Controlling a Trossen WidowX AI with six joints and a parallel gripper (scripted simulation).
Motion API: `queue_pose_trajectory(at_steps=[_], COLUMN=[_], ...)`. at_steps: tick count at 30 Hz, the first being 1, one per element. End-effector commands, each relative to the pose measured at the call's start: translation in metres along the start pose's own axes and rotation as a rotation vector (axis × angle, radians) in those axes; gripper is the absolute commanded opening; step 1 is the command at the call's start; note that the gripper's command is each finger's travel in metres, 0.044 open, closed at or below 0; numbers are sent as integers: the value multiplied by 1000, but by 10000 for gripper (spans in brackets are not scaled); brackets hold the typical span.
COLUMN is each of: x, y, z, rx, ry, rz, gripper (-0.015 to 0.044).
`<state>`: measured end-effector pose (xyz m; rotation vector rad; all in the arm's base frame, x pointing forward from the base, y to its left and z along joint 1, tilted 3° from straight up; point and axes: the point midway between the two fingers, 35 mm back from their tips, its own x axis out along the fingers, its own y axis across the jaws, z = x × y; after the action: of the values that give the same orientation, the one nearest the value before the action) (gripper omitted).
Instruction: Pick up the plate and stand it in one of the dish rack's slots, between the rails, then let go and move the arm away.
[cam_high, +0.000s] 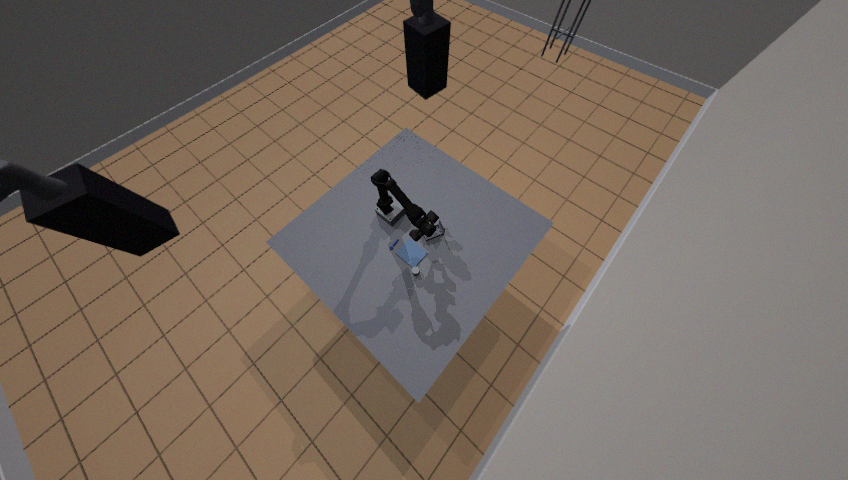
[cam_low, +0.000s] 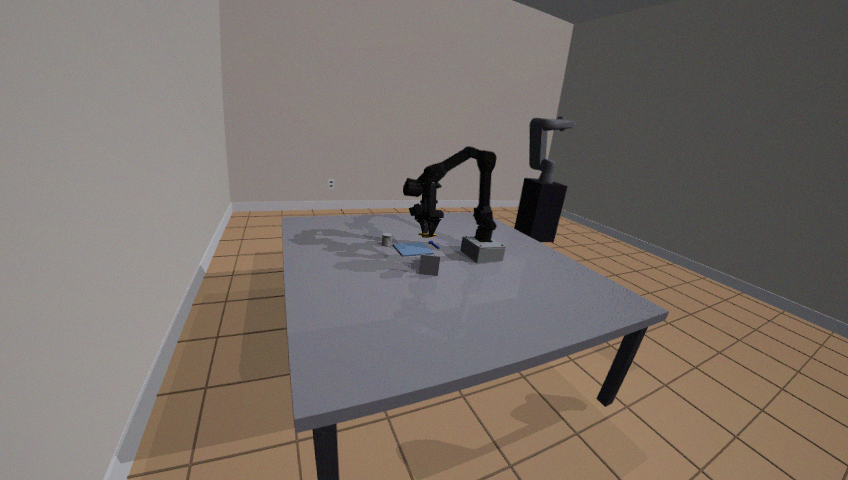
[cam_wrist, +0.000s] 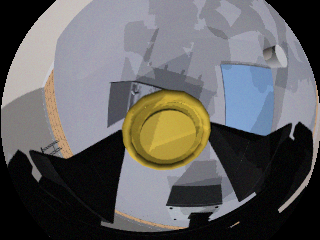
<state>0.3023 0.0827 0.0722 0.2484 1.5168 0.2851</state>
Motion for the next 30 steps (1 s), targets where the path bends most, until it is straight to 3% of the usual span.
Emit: queue_pose_trajectory(at_steps=[1, 30], x=[13, 58], y=[-1, -14], z=[5, 13], rx=[-76, -636], ry=[-25, -442], rz=[91, 549], gripper=[0, 0])
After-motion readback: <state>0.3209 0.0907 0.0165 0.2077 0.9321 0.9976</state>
